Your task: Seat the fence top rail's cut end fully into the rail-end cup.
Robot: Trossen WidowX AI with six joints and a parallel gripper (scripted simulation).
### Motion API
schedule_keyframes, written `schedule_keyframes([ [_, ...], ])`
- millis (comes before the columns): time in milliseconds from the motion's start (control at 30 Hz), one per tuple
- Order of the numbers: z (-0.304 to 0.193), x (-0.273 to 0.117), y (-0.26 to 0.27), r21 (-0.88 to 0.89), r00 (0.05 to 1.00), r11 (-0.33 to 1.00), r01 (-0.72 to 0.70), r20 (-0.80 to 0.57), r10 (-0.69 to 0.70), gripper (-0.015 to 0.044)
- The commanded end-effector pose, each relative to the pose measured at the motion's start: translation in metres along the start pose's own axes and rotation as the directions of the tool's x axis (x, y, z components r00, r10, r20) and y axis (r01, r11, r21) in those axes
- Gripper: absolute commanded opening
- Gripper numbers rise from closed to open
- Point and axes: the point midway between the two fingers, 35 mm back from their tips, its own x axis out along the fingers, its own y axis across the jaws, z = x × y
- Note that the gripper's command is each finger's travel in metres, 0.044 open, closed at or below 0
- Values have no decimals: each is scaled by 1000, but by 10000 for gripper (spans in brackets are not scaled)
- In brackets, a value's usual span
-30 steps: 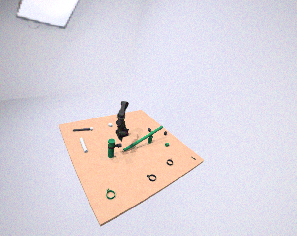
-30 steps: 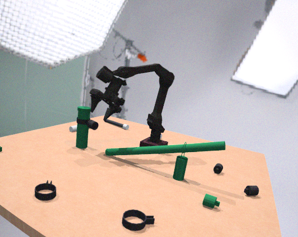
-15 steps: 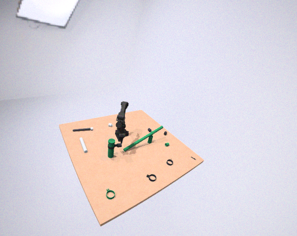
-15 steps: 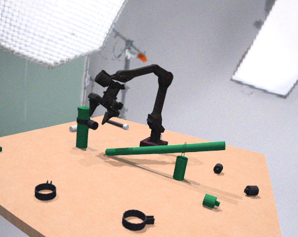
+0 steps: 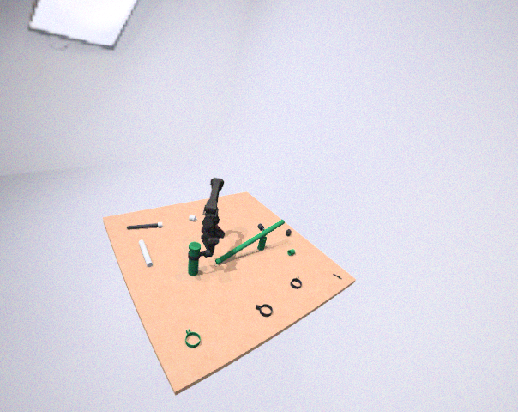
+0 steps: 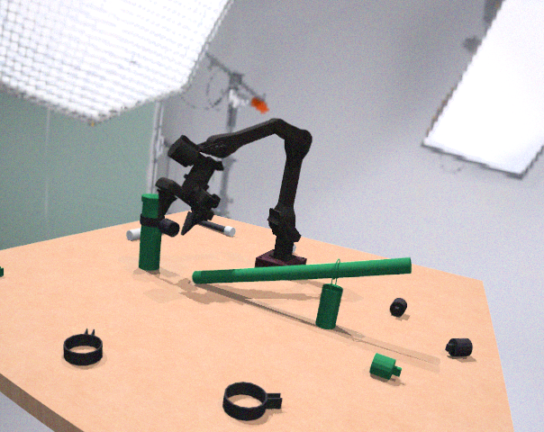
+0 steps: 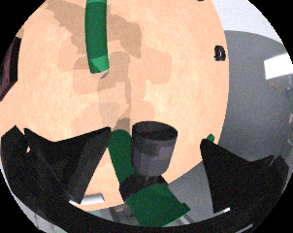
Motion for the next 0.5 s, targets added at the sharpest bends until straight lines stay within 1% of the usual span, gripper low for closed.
schedule_keyframes([
  [0,0,6,1,5,1000,1000,-4,-3,4,440],
  [467,1,29,3,5,1000,1000,-3,-2,3,440],
])
